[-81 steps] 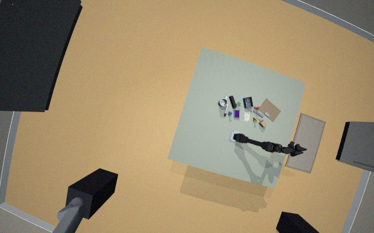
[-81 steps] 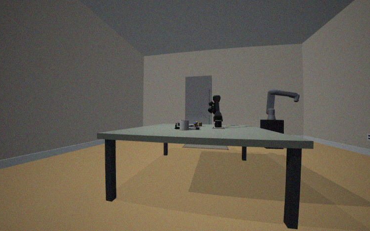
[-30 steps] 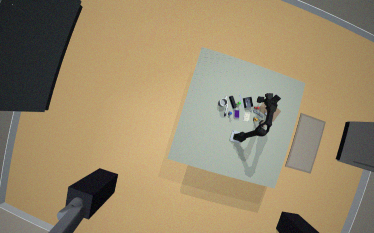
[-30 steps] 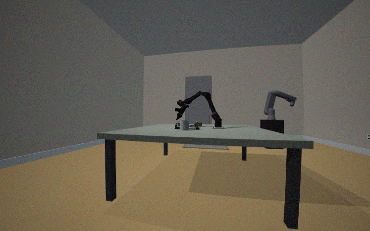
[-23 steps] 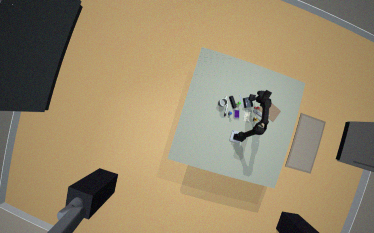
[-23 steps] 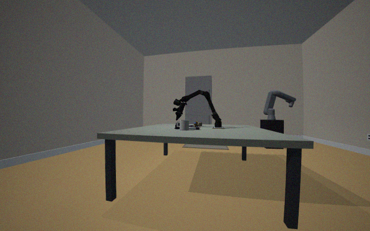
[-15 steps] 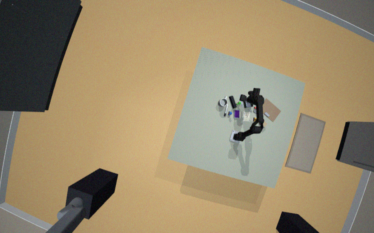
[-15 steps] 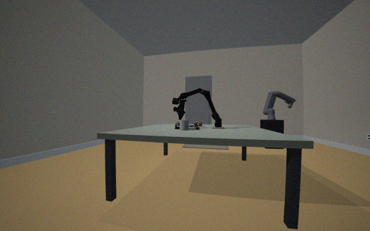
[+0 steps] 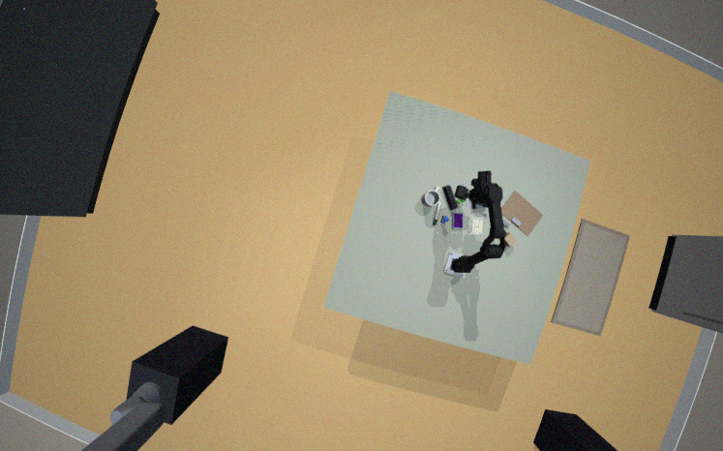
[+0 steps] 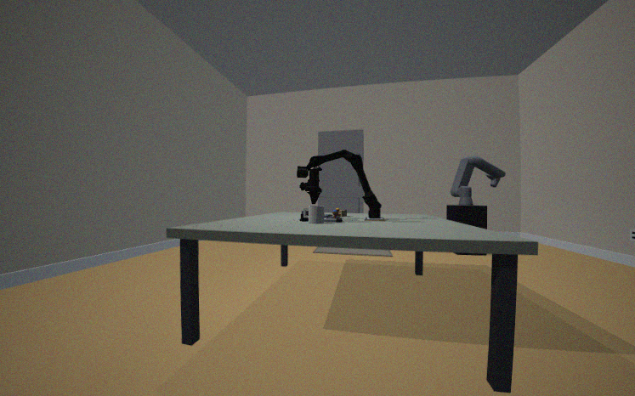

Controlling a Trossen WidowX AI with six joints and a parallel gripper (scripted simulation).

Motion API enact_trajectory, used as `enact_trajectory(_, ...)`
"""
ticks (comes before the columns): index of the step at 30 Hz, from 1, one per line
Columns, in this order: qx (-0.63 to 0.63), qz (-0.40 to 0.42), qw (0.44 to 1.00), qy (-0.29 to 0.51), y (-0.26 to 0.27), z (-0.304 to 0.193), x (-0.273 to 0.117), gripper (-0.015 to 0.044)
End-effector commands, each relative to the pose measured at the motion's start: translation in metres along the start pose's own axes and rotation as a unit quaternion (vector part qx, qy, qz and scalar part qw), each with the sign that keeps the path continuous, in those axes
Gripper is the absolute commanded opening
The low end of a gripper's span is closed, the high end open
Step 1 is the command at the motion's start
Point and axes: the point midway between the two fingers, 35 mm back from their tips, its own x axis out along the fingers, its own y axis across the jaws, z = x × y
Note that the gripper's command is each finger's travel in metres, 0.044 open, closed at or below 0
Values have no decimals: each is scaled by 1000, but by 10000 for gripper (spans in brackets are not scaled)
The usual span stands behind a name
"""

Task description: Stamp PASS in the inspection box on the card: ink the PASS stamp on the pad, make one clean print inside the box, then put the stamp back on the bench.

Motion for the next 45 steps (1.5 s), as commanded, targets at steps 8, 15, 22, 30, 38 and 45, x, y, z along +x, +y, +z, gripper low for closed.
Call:
enact_trajectory(8, 3, -3, 1000, 3, 1, 0, 19, 226)
enact_trajectory(15, 3, -3, 1000, 3, 0, 0, 30, 226)
enact_trajectory(22, 3, -3, 1000, 3, 0, 0, 42, 226)
enact_trajectory(30, 3, -3, 1000, 3, 0, -1, 55, 226)
enact_trajectory(38, 3, -3, 1000, 3, -1, -2, 68, 226)
enact_trajectory(45, 3, -3, 1000, 3, -1, -2, 74, 226)
